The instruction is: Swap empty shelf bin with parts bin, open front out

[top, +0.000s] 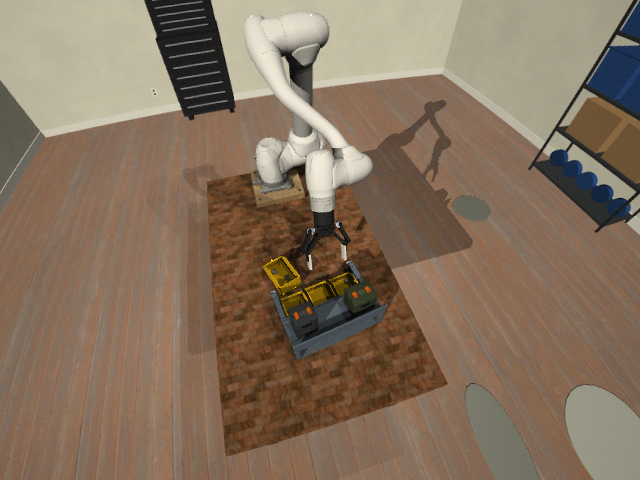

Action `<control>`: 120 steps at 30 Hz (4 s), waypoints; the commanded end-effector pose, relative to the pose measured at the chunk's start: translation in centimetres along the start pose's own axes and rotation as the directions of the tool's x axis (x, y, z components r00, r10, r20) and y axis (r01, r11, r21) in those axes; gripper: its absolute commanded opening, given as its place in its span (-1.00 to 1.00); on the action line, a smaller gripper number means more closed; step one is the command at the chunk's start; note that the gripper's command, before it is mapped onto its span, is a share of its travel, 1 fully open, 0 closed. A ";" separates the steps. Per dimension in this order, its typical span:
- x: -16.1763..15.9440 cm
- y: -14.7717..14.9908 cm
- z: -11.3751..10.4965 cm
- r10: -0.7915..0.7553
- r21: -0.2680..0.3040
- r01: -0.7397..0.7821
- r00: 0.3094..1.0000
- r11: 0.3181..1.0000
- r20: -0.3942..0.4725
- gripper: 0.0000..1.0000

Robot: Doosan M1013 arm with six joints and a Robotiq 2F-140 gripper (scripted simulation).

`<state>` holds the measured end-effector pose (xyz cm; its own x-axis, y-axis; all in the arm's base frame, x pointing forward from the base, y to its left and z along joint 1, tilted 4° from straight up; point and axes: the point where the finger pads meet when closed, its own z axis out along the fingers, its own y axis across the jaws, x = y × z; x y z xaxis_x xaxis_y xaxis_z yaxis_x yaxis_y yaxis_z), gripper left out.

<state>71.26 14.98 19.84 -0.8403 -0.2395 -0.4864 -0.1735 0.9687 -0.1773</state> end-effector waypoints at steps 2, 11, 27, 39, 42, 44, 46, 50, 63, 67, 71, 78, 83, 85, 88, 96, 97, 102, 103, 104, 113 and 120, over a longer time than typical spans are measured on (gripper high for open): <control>-0.6 -0.1 0.0 0.009 -0.002 -0.009 1.000 1.000 0.007 1.00; -0.6 -0.1 0.0 0.009 -0.002 -0.009 1.000 1.000 0.007 1.00; -0.6 -0.1 0.0 0.009 -0.002 -0.009 1.000 1.000 0.007 -0.80; -0.6 -0.1 0.0 0.009 -0.002 -0.009 1.000 1.000 0.007 -0.80; -0.6 -0.1 0.0 0.009 -0.002 -0.009 1.000 1.000 0.007 -0.80; -0.6 -0.1 0.0 0.009 -0.002 -0.009 1.000 1.000 0.007 -0.80; -0.6 -0.1 0.0 0.009 -0.002 -0.009 1.000 1.000 0.007 -0.80; -0.6 -0.1 0.0 0.009 -0.002 -0.009 1.000 1.000 0.007 -0.80; -0.6 -0.1 0.0 0.009 -0.002 -0.009 1.000 1.000 0.006 -0.80; -0.6 -0.1 0.0 0.009 -0.005 -0.009 1.000 1.000 -0.003 -0.80; -0.6 -0.1 0.0 0.009 -0.013 -0.009 0.999 1.000 -0.034 -0.80; -0.6 -0.1 0.0 0.005 -0.044 -0.012 0.990 0.999 -0.143 -0.80; -0.6 -0.1 0.0 0.002 -0.060 -0.015 0.979 0.998 -0.203 -0.80; -0.6 -0.1 0.0 -0.001 -0.072 -0.017 0.970 0.997 -0.243 -0.80; -0.6 -0.1 0.0 -0.006 -0.088 -0.022 0.953 0.996 -0.302 -0.80; -0.6 -0.1 0.0 -0.019 -0.120 -0.034 0.910 0.992 -0.415 -0.80; -0.6 -0.1 0.0 -0.019 -0.120 -0.034 0.910 0.992 -0.415 -0.80; -0.6 -0.1 0.0 -0.022 -0.126 -0.037 0.898 0.991 -0.439 -0.80; -0.6 -0.1 0.0 -0.023 -0.127 -0.037 0.897 0.991 -0.441 -0.80; -0.6 -0.1 0.0 -0.023 -0.128 -0.037 0.896 0.991 -0.443 -0.80; 0.4 -1.2 -0.2 -0.038 -0.135 -0.024 0.896 0.991 -0.443 -0.80; 3.8 -4.7 -0.9 -0.087 -0.157 0.020 0.896 0.987 -0.436 -0.80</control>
<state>69.88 11.67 19.90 -0.9673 -0.2493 -0.0478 -0.2467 0.9676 -0.0537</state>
